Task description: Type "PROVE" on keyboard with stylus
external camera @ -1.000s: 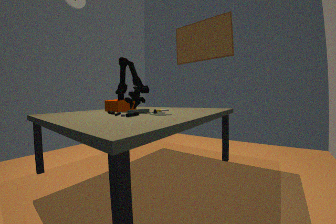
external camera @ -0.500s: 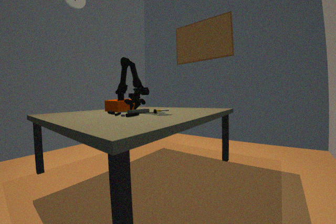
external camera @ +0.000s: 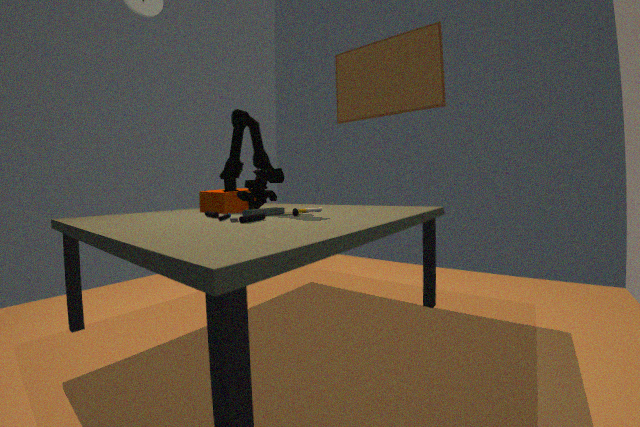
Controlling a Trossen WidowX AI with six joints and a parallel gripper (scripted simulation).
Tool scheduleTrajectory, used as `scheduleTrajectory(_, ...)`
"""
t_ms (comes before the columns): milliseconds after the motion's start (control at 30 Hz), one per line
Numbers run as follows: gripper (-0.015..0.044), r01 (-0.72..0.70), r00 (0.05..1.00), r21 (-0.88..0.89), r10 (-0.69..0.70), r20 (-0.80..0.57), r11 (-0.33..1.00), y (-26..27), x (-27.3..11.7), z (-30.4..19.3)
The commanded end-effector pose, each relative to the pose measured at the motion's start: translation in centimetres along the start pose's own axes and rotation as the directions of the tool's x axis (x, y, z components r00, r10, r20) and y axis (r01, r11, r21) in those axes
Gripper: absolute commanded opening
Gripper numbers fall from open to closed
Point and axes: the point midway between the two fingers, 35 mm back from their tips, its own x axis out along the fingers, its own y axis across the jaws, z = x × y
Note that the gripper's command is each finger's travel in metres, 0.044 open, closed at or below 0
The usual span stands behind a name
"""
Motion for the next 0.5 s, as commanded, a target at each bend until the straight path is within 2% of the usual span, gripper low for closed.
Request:
scheduleTrajectory(0,0.0005,-0.001,1.000,0.001,0.001,-0.001,1.000,0.0,0.0,0.0)
scheduleTrajectory(467,0.0000,-0.001,1.000,0.001,0.001,-0.001,1.000,0.2,-1.2,0.7)
